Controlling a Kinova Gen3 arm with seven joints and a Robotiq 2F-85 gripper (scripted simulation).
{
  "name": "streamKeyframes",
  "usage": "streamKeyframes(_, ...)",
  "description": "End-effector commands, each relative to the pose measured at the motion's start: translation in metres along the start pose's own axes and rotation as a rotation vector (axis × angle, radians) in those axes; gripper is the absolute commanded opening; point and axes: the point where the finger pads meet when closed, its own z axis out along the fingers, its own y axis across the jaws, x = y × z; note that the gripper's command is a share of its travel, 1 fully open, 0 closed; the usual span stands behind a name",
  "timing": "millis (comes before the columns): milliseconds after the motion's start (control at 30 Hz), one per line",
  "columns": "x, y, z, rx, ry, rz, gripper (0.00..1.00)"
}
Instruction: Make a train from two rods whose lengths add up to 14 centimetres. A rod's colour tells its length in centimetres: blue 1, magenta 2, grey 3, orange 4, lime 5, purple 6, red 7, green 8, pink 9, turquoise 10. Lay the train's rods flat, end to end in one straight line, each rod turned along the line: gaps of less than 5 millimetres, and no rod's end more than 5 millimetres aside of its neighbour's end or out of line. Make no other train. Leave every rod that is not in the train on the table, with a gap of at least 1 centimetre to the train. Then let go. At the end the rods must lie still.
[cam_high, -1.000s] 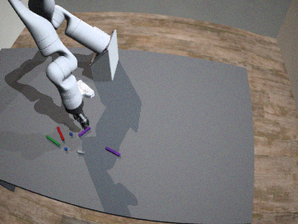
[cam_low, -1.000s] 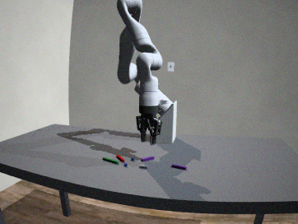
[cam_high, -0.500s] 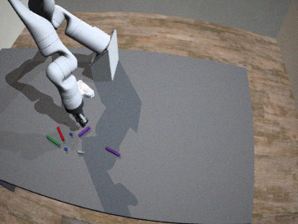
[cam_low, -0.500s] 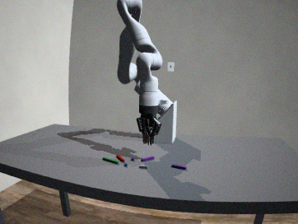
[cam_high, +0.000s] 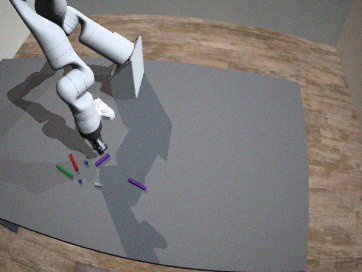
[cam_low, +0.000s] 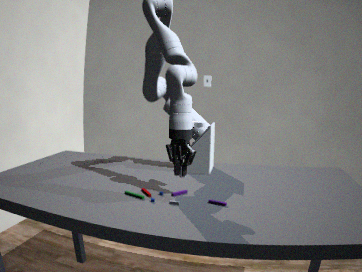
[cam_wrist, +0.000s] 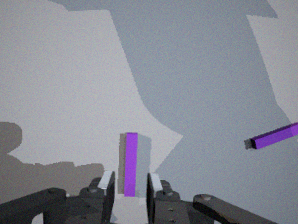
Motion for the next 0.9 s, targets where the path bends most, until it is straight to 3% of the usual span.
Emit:
streamKeyframes(0,0.0,0.0,0.002,0.002,0.0,0.0,0.24)
streamKeyframes(867,0.0,-0.001,0.037,0.002,0.0,0.0,0.24)
